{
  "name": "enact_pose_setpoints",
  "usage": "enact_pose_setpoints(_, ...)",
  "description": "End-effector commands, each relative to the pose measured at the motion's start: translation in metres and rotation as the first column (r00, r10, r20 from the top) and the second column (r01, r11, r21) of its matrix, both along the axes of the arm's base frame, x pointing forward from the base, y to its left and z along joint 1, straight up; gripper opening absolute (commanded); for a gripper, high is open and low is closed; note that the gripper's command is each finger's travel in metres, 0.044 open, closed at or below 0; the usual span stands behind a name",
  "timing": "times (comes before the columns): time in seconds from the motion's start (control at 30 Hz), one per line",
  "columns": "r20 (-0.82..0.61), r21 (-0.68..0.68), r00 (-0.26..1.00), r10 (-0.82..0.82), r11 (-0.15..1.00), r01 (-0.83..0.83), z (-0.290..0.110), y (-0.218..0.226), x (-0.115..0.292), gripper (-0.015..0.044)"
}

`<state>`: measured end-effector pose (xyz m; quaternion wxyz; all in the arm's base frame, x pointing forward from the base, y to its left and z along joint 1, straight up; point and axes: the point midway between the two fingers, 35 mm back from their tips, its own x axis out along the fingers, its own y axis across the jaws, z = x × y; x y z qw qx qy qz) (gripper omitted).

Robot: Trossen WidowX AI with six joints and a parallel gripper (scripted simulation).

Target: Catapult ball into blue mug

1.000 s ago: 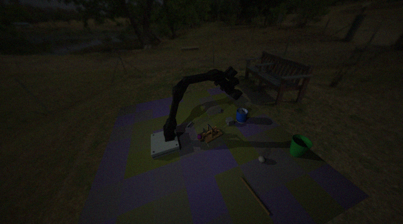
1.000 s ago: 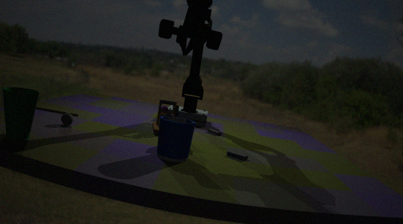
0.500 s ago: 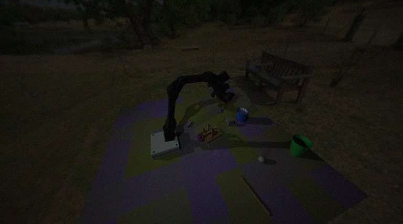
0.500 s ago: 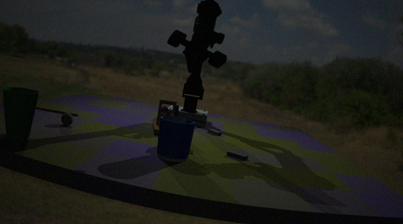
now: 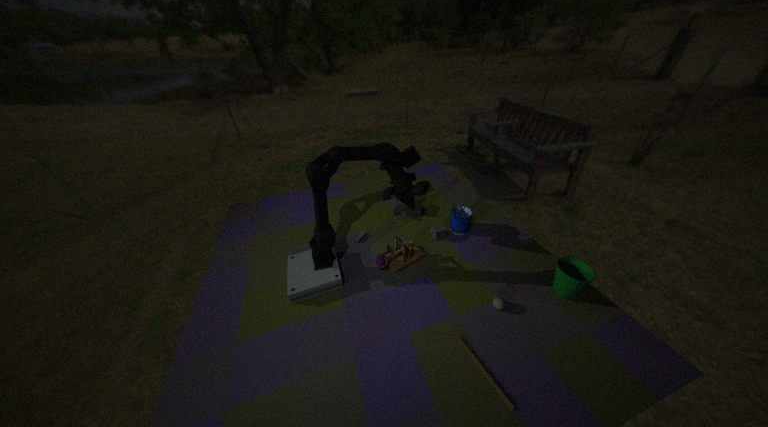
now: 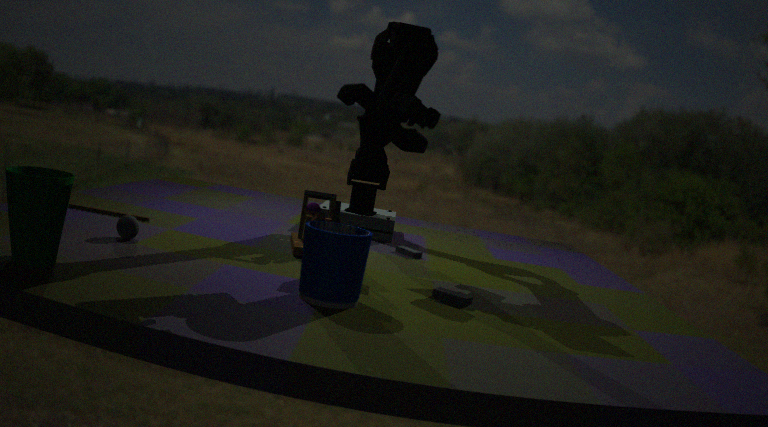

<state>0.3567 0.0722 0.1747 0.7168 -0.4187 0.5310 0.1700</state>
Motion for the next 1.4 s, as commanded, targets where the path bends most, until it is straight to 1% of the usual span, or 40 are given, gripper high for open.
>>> enact_pose_setpoints(0.0,-0.068,-0.095,0.994,0.087,0.991,-0.094,-0.012,-0.003,-0.024,0.0000)
enact_pose_setpoints(0.33,-0.240,-0.266,0.938,0.250,0.912,-0.311,-0.033,-0.012,-0.072,0.0000)
enact_pose_setpoints(0.67,-0.433,-0.380,0.823,0.366,0.754,-0.536,-0.049,-0.029,-0.117,0.0000)
enact_pose_setpoints(0.9,-0.566,-0.418,0.717,0.407,0.608,-0.675,-0.058,-0.043,-0.145,0.0000)
enact_pose_setpoints(1.13,-0.682,-0.419,0.603,0.414,0.455,-0.786,-0.064,-0.058,-0.167,0.0000)
enact_pose_setpoints(1.37,-0.692,-0.418,0.592,0.413,0.439,-0.795,-0.065,-0.059,-0.162,0.0000)
